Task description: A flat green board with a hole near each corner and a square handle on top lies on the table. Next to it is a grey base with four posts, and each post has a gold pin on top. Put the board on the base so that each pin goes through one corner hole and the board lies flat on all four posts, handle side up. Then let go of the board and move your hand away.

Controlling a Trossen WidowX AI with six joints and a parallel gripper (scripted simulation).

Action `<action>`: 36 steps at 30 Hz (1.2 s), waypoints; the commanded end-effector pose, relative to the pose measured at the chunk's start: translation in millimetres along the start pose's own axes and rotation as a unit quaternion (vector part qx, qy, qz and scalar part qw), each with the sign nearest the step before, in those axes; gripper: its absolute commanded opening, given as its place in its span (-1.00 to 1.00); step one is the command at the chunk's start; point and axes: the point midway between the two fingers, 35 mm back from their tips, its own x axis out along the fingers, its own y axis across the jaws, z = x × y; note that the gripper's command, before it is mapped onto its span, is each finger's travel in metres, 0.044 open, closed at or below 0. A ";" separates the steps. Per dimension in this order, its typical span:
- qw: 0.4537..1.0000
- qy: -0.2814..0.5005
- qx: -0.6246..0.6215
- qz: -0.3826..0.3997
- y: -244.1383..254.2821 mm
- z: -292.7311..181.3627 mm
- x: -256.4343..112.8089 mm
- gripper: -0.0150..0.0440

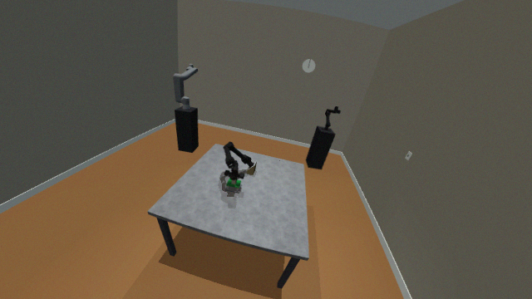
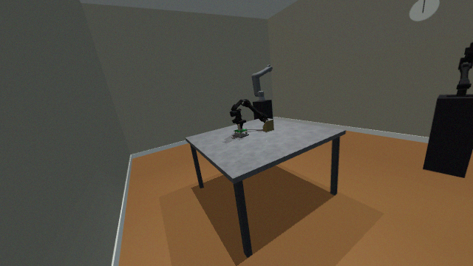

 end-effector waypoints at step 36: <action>1.000 0.000 -0.003 0.000 -0.1 0.3 12.6 -0.49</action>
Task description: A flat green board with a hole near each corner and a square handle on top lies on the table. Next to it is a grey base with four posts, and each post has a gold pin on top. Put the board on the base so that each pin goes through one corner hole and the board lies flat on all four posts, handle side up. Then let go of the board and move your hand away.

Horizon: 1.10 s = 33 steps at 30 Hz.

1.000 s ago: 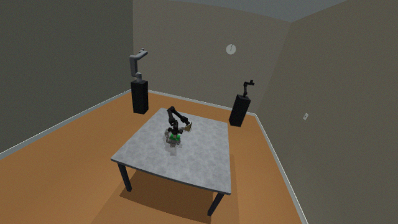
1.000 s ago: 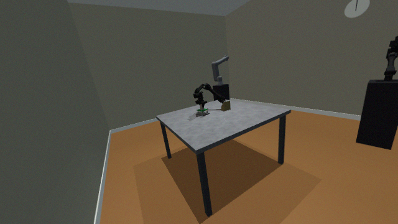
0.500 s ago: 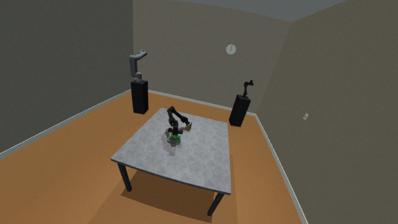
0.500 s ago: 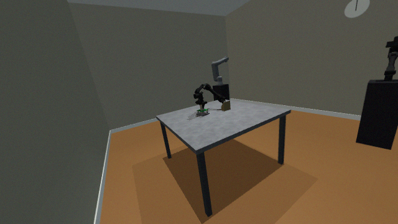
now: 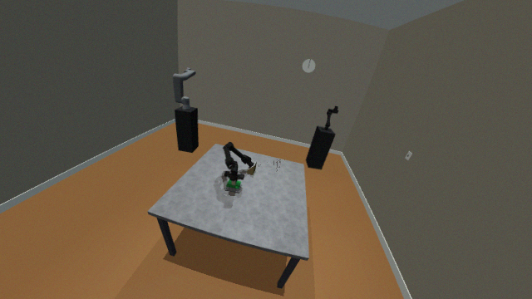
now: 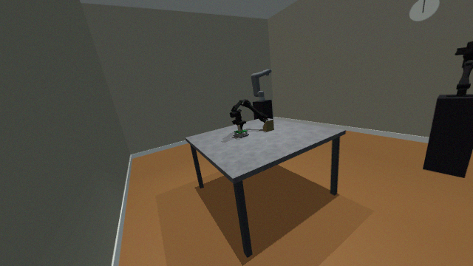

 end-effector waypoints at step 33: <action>1.000 -0.004 -0.002 -0.001 0.4 -3.1 -81.6 1.00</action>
